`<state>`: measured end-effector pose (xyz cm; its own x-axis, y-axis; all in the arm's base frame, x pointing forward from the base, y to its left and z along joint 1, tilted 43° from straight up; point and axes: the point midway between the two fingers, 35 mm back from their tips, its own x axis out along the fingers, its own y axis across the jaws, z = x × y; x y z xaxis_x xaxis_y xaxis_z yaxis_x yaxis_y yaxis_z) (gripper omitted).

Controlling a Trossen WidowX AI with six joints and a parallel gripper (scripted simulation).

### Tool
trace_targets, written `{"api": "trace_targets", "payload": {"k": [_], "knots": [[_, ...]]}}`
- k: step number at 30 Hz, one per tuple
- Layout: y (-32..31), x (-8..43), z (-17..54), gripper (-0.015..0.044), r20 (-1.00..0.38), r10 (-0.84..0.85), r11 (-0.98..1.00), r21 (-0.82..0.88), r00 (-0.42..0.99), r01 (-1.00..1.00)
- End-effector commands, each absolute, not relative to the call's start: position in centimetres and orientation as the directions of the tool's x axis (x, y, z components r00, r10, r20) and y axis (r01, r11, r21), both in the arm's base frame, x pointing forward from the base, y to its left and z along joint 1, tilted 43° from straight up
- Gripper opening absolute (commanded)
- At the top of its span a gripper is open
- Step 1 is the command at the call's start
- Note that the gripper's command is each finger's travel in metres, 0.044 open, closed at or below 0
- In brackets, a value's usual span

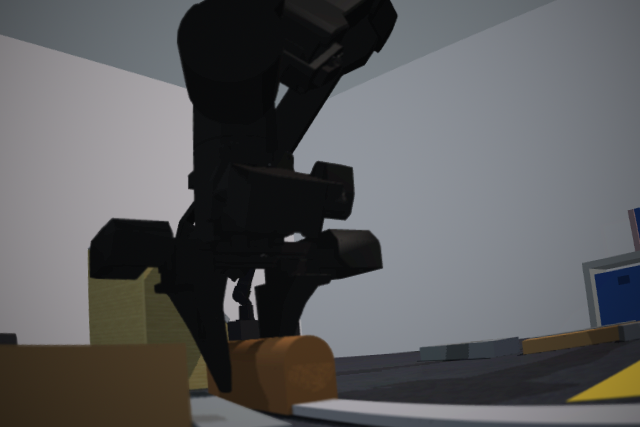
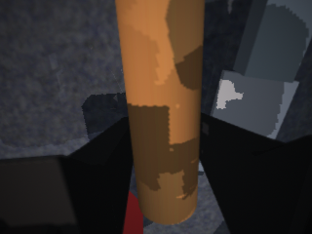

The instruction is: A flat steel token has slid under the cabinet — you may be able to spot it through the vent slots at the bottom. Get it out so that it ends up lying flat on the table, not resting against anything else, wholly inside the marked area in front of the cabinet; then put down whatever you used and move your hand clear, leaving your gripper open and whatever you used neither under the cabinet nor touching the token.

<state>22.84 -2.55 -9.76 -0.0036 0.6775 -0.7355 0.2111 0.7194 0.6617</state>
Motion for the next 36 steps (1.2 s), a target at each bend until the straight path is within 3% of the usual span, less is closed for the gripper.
{"api": "trace_targets", "payload": {"k": [1,24,31,36], "knots": [[-2.62,22.89,-9.77,0.0000,-0.737,0.676,0.726,0.665,-0.002,0.176],[-2.58,22.87,-9.74,0.0000,-0.737,0.676,0.737,0.676,-0.002,0.006],[-2.55,22.84,-9.77,0.0184,-0.736,0.677,0.736,0.677,-0.004,0.026],[-2.55,22.86,-9.76,0.0200,-0.736,0.677,0.736,0.677,-0.004,0.021]]}}
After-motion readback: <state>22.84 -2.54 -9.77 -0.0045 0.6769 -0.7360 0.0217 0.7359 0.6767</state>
